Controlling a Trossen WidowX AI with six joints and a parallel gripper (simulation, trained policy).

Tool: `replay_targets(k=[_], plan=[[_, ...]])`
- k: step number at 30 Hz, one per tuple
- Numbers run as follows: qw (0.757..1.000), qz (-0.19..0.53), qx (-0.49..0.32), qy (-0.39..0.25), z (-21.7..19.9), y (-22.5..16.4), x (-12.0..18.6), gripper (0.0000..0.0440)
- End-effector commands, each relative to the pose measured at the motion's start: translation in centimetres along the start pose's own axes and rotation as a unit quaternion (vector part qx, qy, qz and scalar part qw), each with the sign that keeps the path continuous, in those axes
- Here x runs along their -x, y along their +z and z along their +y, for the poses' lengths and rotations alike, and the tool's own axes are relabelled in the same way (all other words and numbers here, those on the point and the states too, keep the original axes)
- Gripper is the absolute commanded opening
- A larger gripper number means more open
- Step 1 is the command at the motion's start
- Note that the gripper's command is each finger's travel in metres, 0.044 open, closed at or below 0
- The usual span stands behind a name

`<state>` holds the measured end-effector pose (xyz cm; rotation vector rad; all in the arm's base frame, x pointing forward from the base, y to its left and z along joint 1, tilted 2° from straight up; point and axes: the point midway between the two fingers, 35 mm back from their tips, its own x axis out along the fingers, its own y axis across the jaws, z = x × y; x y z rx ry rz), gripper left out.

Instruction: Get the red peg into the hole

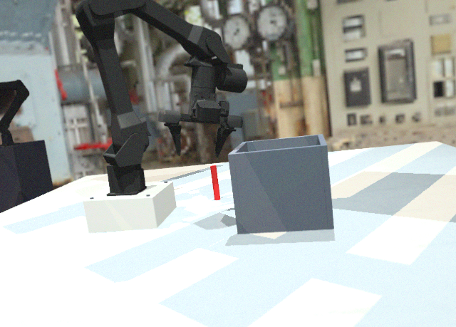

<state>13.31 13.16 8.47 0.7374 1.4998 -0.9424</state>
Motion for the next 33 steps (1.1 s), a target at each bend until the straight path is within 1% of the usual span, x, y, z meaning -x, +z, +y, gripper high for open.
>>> replay_targets(k=[1,11,15,17,20,30,31,33], plan=[[1.000,0.005,-0.015,0.005,0.6,0.2,-1.1,0.0426],[0.999,0.012,-0.047,0.021,2.0,0.8,-4.0,0.0394],[0.998,0.014,-0.060,0.025,2.3,1.0,-5.1,0.0372],[0.997,0.015,-0.065,0.027,2.5,1.1,-5.6,0.0352],[0.997,0.019,-0.068,0.032,3.0,1.1,-6.2,0.0284],[0.997,0.027,-0.056,0.039,4.3,1.3,-7.1,0.0025],[0.997,0.029,-0.054,0.041,4.4,1.2,-7.0,0.0005],[0.997,0.034,-0.056,0.052,4.8,1.2,-6.6,0.0000]])
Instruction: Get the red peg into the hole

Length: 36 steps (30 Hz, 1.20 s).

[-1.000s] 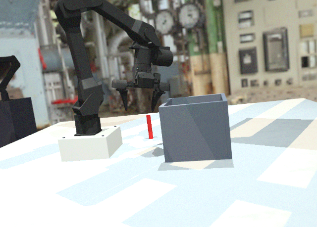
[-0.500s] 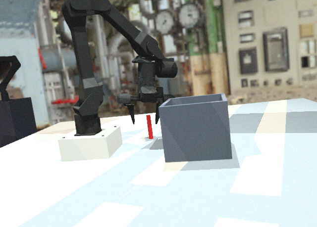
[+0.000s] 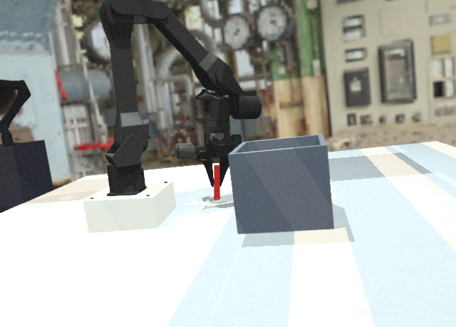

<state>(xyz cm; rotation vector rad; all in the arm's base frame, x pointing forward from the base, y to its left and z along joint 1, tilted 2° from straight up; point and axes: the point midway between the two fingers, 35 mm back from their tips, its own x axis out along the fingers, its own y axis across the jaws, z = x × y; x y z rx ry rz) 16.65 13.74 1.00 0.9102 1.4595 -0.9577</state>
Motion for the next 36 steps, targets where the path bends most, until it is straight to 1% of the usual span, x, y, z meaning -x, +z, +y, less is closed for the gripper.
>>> replay_targets(k=[1,11,21,27,36], plan=[[1.000,0.009,0.000,0.014,0.7,-0.2,0.5,0.0000],[0.997,0.037,-0.017,0.062,2.2,-0.9,3.3,0.0000],[0.991,0.052,-0.018,0.119,3.8,-0.7,7.5,0.0000],[0.987,0.046,-0.015,0.152,4.6,0.1,10.3,0.0000],[0.981,0.023,-0.019,0.190,5.1,2.8,14.6,0.0000]])
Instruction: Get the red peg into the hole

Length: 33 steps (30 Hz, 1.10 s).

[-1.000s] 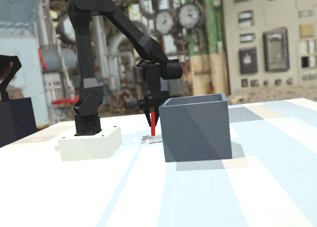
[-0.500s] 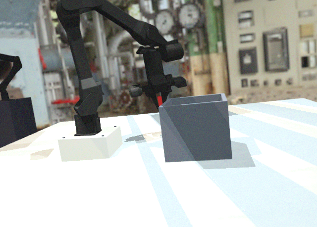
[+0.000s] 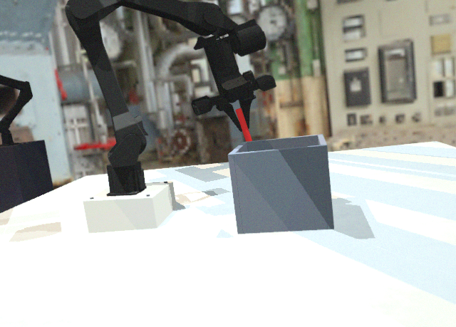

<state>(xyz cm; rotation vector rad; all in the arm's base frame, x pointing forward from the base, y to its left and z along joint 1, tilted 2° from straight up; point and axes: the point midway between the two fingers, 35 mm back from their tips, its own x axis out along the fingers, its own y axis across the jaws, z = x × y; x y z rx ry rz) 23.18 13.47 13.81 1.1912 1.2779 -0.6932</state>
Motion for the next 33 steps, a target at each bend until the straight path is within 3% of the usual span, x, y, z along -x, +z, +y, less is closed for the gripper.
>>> replay_targets(k=[1,13,33], plan=[[1.000,-0.012,0.000,0.015,0.8,1.1,1.6,0.0000],[0.998,-0.059,-0.019,0.020,1.6,5.6,4.3,0.0000],[0.995,-0.088,-0.052,-0.022,1.3,11.6,4.5,0.0000]])
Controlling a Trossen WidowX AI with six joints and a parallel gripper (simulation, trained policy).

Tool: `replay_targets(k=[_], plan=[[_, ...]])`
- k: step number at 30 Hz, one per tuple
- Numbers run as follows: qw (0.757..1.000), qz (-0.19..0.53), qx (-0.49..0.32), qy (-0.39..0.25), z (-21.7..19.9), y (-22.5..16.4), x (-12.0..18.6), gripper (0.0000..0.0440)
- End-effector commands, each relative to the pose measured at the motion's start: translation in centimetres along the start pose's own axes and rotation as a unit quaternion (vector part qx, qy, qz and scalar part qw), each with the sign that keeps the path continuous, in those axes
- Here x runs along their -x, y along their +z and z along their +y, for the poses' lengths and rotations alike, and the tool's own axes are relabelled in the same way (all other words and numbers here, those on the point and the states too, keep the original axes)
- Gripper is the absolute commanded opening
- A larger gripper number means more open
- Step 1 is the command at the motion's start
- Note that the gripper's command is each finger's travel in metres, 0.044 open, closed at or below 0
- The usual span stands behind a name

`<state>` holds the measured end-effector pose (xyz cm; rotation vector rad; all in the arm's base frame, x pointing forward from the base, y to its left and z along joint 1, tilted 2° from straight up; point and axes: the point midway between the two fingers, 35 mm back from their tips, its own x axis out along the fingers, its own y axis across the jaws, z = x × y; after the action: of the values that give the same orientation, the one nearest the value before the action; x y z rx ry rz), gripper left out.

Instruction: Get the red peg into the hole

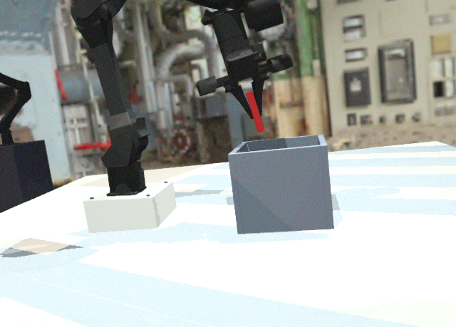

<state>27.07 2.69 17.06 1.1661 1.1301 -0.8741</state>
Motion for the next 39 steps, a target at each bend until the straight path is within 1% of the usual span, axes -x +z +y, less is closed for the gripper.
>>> replay_targets(k=[1,15,24,39], plan=[[1.000,-0.002,-0.002,-0.008,0.1,0.9,-0.2,0.0000],[0.999,0.001,-0.009,-0.032,0.5,3.8,-2.1,0.0000],[0.999,0.007,-0.009,-0.048,0.5,5.2,-4.3,0.0000],[0.998,0.025,-0.001,-0.054,1.0,6.1,-8.1,0.0000]])
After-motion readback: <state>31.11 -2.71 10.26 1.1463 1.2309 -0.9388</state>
